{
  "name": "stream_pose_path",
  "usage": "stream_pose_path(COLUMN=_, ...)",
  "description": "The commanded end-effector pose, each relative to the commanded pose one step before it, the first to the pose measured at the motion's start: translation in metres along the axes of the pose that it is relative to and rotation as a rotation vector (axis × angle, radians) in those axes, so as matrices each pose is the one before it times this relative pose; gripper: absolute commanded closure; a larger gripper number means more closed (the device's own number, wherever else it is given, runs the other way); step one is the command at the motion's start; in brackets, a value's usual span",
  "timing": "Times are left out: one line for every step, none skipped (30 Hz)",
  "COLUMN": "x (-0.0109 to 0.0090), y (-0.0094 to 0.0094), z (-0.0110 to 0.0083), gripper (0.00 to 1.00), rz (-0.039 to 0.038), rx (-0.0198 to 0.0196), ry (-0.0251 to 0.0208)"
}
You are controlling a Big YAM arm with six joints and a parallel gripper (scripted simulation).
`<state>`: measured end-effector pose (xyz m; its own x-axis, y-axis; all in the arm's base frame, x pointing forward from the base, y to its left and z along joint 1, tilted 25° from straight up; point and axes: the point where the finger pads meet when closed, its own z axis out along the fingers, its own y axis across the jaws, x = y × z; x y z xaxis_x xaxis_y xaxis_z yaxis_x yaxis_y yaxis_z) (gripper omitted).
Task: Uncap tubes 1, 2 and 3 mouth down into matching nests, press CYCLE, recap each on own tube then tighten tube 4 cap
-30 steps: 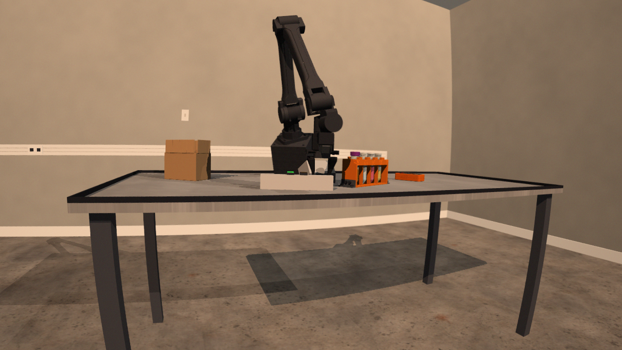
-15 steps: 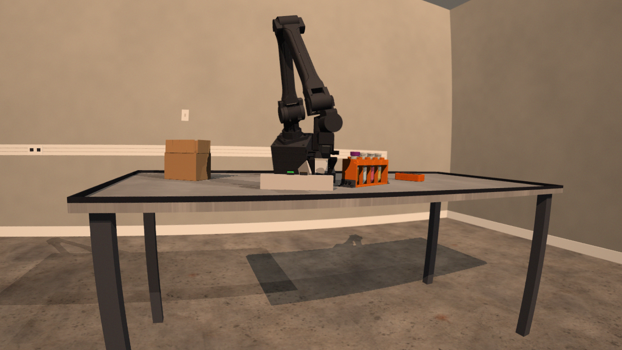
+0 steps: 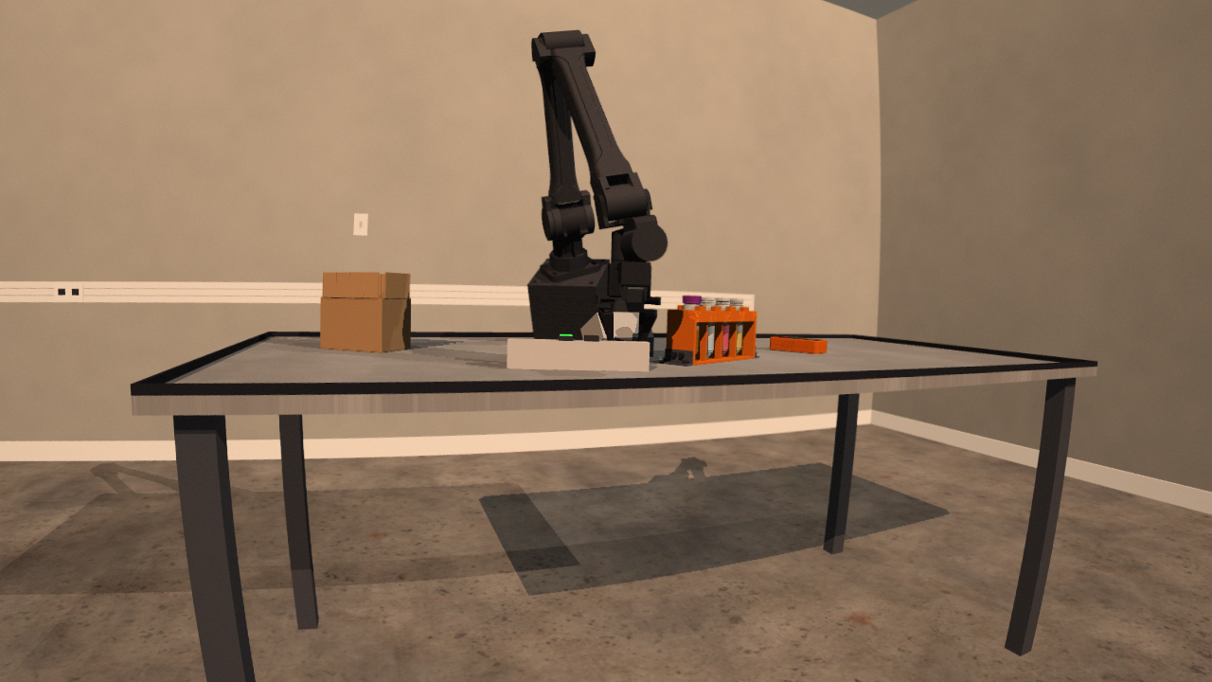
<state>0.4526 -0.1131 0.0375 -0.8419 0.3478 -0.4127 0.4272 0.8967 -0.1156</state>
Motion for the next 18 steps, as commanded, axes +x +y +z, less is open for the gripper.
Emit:
stream_pose_path(x=-0.00457, y=-0.00351, z=0.00619, gripper=0.53, rz=0.00046, rx=0.00177, ry=-0.00361)
stream_pose_path(x=0.00094, y=-0.00053, z=0.00064, gripper=0.53, rz=-0.00007, rx=0.00044, ry=0.00089)
stream_pose_path(x=0.00121, y=-0.0006, z=0.00064, gripper=0.53, rz=-0.00014, rx=0.00068, ry=0.00201)
stream_pose_path(x=0.0013, y=-0.00025, z=0.00058, gripper=0.53, rz=-0.00046, rx=0.00042, ry=0.00197)
stream_pose_path(x=0.00146, y=-0.00024, z=0.00062, gripper=0.53, rz=-0.00049, rx=0.00045, ry=0.0022)
stream_pose_path(x=0.00174, y=-0.0003, z=0.00078, gripper=0.53, rz=-0.00059, rx=0.00051, ry=0.00261)
stream_pose_path(x=-0.00034, y=0.00001, z=0.0001, gripper=0.53, rz=0.00018, rx=-0.00013, ry=-0.00083)
stream_pose_path(x=-0.0018, y=0.00023, z=-0.00032, gripper=0.53, rz=0.00071, rx=-0.00065, ry=-0.00319)
stream_pose_path(x=-0.00189, y=0.00026, z=-0.00046, gripper=0.53, rz=0.00108, rx=-0.00058, ry=-0.00329)
stream_pose_path(x=-0.0005, y=0.00038, z=-0.0002, gripper=0.53, rz=-0.00004, rx=-0.00044, ry=-0.00097)
stream_pose_path(x=0.0007, y=0.00016, z=0.00027, gripper=0.53, rz=-0.00085, rx=-0.00005, ry=0.00094)
stream_pose_path(x=0.00077, y=-0.00011, z=0.00033, gripper=0.53, rz=-0.00031, rx=0.00021, ry=0.00116)
stream_pose_path(x=0.00071, y=-0.00025, z=0.00033, gripper=0.53, rz=0.00001, rx=0.00036, ry=0.00113)
stream_pose_path(x=0.0, y=0.0, z=0.0, gripper=0.53, rz=0.0, rx=0.0, ry=0.0)
stream_pose_path(x=0.0, y=0.0, z=0.0, gripper=0.53, rz=0.0, rx=0.0, ry=0.0)
stream_pose_path(x=0.00089, y=-0.00029, z=0.00036, gripper=0.53, rz=0.00033, rx=0.00044, ry=0.0014)
stream_pose_path(x=0.00094, y=-0.00028, z=0.00036, gripper=0.53, rz=-0.00026, rx=0.00039, ry=0.00147)
stream_pose_path(x=0.00012, y=-0.00013, z=0.00013, gripper=0.53, rz=0.0, rx=0.00008, ry=0.0001)
